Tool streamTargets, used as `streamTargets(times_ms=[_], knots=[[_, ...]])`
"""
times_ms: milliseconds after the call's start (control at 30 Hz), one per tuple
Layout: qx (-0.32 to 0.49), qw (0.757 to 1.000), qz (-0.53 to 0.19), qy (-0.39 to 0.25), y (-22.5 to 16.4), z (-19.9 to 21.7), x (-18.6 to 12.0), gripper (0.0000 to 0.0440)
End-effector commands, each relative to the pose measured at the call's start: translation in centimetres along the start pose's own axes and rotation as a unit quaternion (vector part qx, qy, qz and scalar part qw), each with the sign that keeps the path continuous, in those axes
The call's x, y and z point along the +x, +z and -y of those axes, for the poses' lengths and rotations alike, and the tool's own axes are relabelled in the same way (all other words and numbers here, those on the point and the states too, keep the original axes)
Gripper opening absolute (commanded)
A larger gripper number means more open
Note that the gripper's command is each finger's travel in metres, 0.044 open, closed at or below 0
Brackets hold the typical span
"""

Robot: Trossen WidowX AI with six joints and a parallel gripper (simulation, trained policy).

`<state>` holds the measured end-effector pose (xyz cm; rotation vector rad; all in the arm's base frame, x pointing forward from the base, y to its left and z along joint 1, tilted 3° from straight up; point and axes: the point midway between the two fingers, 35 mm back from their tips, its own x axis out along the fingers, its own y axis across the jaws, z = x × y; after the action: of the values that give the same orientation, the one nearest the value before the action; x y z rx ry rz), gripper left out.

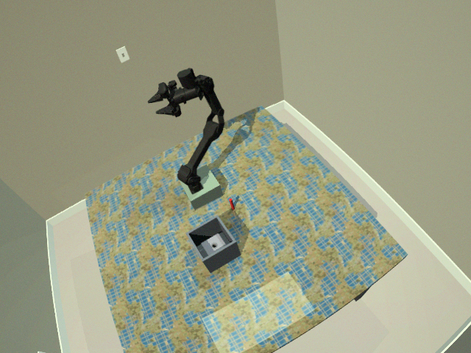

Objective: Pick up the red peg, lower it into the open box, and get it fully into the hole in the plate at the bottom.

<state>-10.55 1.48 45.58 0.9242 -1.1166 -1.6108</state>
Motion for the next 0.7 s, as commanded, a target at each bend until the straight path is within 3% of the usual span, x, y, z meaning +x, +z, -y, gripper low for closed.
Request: streamTargets(times_ms=[0,67,333,667], knots=[[0.0,1.0,-0.005,0.002,-0.1,0.0,0.0,0.042],[0.002,1.0,-0.02,0.005,-0.3,-0.2,0.2,0.044],[0.037,0.992,-0.12,0.026,-2.6,-2.0,2.7,0.044],[0.08,0.963,-0.256,0.02,-7.5,-4.1,5.6,0.044]])
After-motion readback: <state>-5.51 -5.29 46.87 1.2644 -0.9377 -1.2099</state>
